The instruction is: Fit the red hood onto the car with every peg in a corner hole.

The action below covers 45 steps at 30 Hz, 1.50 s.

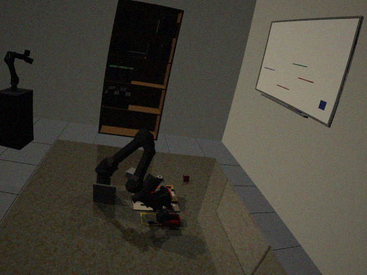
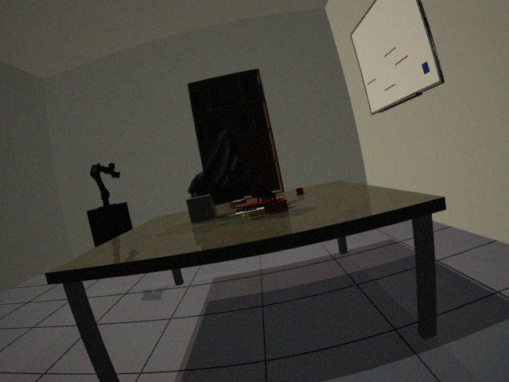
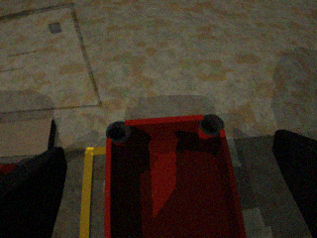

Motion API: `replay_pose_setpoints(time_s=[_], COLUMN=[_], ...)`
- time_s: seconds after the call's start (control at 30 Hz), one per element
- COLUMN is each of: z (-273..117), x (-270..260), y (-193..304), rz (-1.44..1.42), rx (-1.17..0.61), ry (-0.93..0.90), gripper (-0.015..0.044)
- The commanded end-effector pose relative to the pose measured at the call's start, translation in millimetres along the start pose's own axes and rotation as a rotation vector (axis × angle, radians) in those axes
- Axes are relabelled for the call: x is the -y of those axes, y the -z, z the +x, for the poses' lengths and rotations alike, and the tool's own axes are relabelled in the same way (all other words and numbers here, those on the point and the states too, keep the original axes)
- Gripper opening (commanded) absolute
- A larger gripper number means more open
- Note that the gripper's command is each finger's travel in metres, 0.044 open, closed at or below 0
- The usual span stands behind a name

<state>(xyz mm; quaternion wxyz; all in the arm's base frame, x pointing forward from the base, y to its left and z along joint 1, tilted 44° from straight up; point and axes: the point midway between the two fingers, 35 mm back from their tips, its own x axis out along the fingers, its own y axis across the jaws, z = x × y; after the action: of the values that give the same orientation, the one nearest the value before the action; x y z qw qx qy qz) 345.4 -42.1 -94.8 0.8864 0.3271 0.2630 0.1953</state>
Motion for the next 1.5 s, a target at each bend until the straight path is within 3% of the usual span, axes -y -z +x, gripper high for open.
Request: replay_pose_setpoints(time_s=[0.0,1.47], z=[2,18], x=[2,-1], y=[3,30], rz=[0.006,-0.010], rx=[0.002,0.003], ry=[0.006,0.000], gripper=[0.0440,0.0440])
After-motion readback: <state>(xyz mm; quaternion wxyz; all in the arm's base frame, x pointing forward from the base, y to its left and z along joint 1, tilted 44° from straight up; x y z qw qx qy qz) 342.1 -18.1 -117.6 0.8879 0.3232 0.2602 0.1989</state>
